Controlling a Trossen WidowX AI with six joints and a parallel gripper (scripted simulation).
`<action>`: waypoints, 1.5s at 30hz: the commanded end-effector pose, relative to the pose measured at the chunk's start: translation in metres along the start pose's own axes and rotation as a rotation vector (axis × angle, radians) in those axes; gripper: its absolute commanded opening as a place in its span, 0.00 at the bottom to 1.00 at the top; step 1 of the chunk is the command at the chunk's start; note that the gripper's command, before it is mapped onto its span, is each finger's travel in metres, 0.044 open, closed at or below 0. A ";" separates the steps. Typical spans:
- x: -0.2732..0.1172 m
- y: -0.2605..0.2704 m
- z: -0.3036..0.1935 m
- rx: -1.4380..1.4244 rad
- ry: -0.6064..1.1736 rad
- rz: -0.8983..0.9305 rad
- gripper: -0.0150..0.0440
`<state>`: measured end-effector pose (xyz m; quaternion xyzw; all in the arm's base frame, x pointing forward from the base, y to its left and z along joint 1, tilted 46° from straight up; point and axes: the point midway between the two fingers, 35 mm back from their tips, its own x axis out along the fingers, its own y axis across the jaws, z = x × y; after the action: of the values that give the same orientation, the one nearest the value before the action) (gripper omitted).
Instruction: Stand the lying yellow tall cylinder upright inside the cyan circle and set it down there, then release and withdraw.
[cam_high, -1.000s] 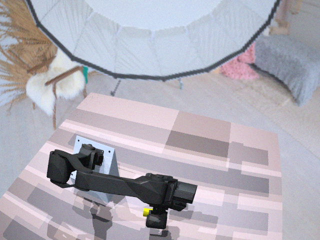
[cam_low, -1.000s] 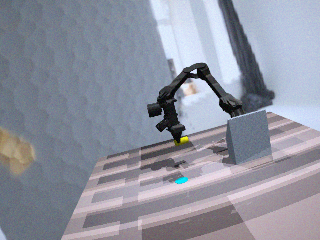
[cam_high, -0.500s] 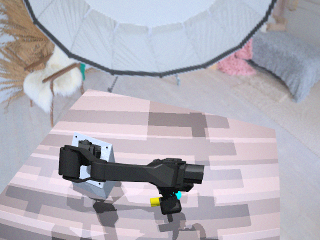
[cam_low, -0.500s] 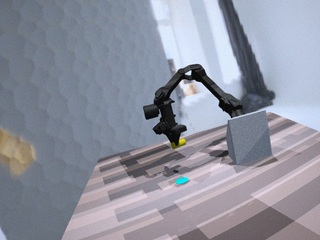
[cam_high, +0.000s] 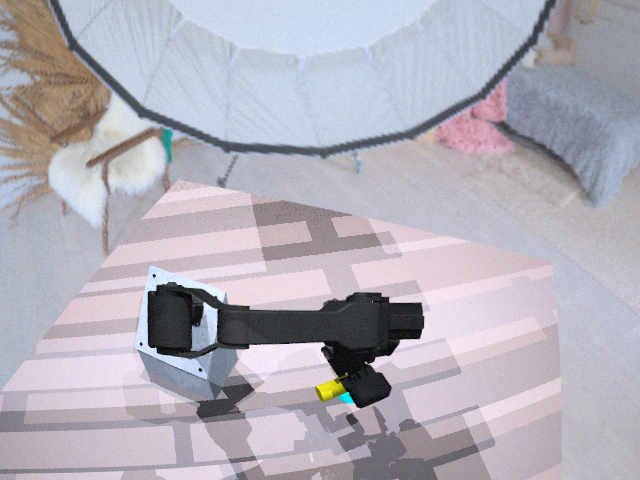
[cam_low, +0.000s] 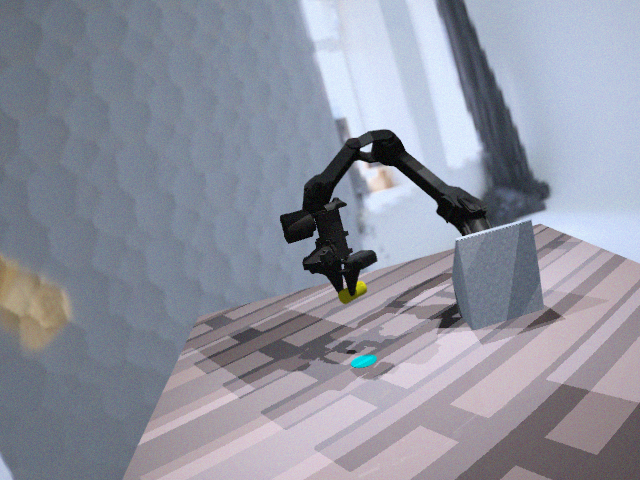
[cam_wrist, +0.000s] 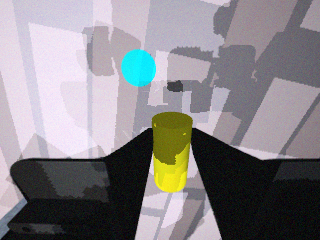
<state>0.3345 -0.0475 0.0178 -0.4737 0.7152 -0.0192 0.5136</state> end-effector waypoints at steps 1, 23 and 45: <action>-0.001 0.010 0.012 -0.086 -0.001 0.003 0.43; -0.003 0.052 0.051 -0.428 0.021 -0.006 0.43; 0.012 0.059 0.047 -0.436 -0.061 0.133 0.43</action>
<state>0.3315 -0.0009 -0.0417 -0.5334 0.7167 0.1729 0.4147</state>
